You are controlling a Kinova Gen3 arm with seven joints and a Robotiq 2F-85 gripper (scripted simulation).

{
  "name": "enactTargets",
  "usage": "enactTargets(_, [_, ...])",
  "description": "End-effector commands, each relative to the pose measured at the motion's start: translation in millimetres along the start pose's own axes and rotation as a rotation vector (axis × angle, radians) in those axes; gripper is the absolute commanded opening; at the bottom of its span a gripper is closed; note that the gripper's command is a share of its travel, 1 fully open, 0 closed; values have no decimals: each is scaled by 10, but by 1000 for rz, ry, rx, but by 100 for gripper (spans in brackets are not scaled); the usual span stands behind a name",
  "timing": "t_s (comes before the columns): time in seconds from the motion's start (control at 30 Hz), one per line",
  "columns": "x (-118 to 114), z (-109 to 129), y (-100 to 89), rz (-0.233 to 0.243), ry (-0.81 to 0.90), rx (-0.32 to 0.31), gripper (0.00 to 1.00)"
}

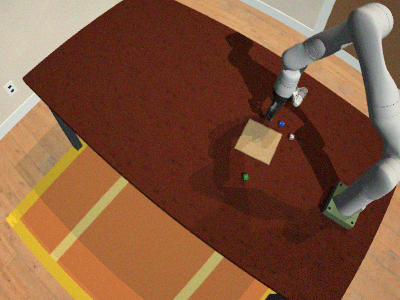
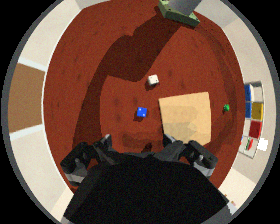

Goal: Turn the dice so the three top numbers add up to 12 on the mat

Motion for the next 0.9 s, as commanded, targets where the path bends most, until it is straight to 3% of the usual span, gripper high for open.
enactTargets(0.0, [0, -5, -7, 0, 0, -2, 100])
enactTargets(0.27, [5, 36, -7, 0, 0, -2, 100])
enactTargets(0.87, [86, 639, -6, 0, 0, -2, 100])
Point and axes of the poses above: the point where the finger pads meet when closed, its own y axis out along the fingers, its own x axis across the jaws, z = x × y, the point moved 8 cm from there along -y, back along the fingers, and after that the axes turned 12 degrees about y, right-handed, at the moved point
